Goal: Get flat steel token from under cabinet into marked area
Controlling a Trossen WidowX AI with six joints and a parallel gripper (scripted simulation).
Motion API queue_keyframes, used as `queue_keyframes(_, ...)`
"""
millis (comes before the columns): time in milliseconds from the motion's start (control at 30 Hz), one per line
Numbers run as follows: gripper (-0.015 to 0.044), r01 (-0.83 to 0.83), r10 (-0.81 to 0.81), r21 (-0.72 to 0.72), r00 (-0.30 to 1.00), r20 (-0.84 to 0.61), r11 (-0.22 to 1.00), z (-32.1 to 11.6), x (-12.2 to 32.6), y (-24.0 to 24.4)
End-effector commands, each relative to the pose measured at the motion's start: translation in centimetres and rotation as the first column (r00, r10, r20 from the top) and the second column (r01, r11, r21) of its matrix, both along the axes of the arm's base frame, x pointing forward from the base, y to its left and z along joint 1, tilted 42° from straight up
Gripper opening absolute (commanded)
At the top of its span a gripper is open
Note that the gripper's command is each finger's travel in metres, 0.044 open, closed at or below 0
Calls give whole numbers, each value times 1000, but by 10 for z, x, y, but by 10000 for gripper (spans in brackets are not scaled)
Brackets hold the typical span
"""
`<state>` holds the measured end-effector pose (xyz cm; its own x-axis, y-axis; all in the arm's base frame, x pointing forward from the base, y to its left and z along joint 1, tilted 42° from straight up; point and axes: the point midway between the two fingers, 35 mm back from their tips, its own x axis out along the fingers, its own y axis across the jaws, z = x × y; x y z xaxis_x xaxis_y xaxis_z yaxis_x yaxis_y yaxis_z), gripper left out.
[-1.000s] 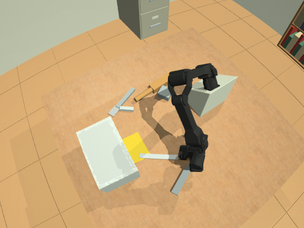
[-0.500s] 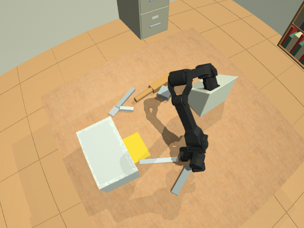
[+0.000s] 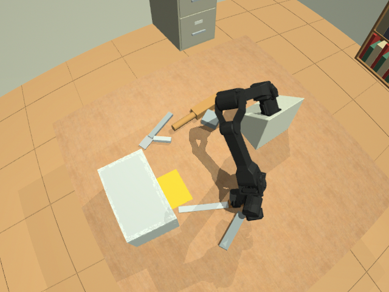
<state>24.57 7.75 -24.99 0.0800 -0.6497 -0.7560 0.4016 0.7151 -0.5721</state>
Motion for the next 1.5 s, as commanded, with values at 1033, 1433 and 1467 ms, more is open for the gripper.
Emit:
queue_keyframes(1033,98,3,-3,2,1000,3,1000,-3,0,-2)
queue_keyframes(1433,0,-5,5,0,1000,-3,1000,-2,4,-2)
queue_keyframes(1467,0,-7,7,0,1000,-5,1000,-1,5,-3)
